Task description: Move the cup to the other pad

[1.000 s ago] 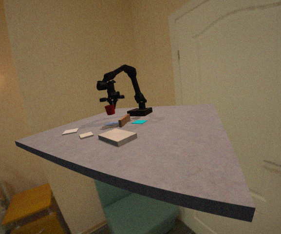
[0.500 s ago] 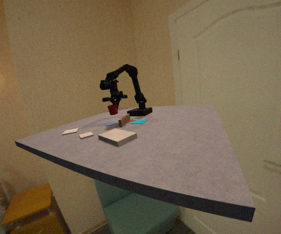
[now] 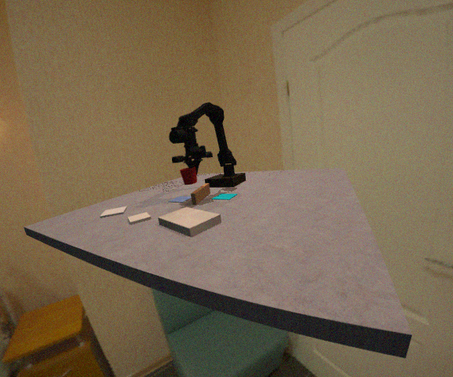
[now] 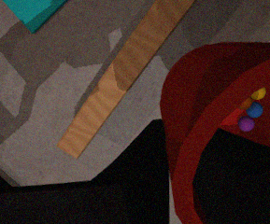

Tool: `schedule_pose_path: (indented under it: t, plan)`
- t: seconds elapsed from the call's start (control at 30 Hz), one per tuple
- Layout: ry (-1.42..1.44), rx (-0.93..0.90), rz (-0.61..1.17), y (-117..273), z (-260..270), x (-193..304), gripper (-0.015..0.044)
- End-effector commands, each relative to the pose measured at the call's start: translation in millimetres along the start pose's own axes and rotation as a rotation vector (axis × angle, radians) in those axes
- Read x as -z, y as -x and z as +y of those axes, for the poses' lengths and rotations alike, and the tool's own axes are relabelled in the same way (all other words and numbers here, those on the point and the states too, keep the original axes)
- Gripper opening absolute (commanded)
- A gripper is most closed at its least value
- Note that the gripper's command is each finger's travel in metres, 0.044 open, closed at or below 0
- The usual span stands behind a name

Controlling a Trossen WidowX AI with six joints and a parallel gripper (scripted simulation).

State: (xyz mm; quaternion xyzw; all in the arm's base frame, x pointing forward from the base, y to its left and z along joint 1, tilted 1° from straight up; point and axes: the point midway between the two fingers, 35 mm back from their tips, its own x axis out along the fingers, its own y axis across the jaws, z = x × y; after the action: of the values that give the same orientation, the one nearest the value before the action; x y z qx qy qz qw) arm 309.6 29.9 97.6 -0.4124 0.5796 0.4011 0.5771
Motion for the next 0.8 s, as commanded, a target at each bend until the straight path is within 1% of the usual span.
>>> schedule_pose_path:
  t: [0.0,0.77]
  plan:
    - [-0.001,0.003,-0.002,0.7,7.9,-7.4,0.0000]
    - [-0.001,0.000,-0.005,1.7,44.1,-44.7,0.0000]
